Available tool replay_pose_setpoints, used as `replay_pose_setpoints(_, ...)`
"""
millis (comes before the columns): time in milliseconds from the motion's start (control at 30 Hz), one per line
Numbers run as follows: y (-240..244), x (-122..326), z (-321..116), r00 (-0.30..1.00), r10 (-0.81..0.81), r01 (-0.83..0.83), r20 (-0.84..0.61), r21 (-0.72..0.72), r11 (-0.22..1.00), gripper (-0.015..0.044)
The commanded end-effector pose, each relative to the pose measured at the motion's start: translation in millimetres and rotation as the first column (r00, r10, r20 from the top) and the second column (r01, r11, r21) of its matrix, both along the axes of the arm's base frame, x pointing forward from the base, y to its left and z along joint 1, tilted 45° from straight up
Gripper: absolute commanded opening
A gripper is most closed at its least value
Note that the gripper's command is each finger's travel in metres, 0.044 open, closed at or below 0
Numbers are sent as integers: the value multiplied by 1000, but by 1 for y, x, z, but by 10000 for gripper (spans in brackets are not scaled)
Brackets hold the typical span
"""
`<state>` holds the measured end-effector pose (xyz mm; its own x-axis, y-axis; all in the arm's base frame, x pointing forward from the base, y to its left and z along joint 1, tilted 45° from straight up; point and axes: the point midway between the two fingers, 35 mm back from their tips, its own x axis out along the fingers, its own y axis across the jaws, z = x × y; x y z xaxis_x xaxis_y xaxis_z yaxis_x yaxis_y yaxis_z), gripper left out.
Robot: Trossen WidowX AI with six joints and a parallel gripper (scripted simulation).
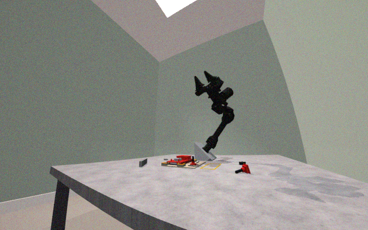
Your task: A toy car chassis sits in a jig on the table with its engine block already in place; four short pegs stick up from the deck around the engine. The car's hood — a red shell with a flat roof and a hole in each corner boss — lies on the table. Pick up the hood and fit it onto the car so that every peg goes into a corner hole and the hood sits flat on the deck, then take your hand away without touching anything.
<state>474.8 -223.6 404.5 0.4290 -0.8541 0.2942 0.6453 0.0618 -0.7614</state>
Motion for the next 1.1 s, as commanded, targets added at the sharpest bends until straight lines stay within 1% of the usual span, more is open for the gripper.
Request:
replay_pose_setpoints(0, 0, 0, -1, 1000, 1, -1, -6, -1, 1000, 440)
replay_pose_setpoints(67, -4, 4, -9, 998, 5, -6, -58, -8, 1000, 440)
replay_pose_setpoints(167, -15, 14, -34, 978, 22, -27, -208, -22, 999, 440)
replay_pose_setpoints(300, -29, 24, -73, 912, 51, -67, -407, -24, 997, 440)
replay_pose_setpoints(467, -48, 27, -128, 766, 93, -117, -636, 5, 993, 440)
replay_pose_setpoints(633, -62, 21, -186, 571, 157, -170, -806, 72, 983, 440)
replay_pose_setpoints(833, -73, 0, -255, 304, 262, -220, -916, 200, 955, 440)
replay_pose_setpoints(967, -74, -21, -298, 125, 344, -241, -931, 308, 920, 440)
replay_pose_setpoints(1067, -71, -39, -329, -3, 412, -247, -911, 400, 883, 440)
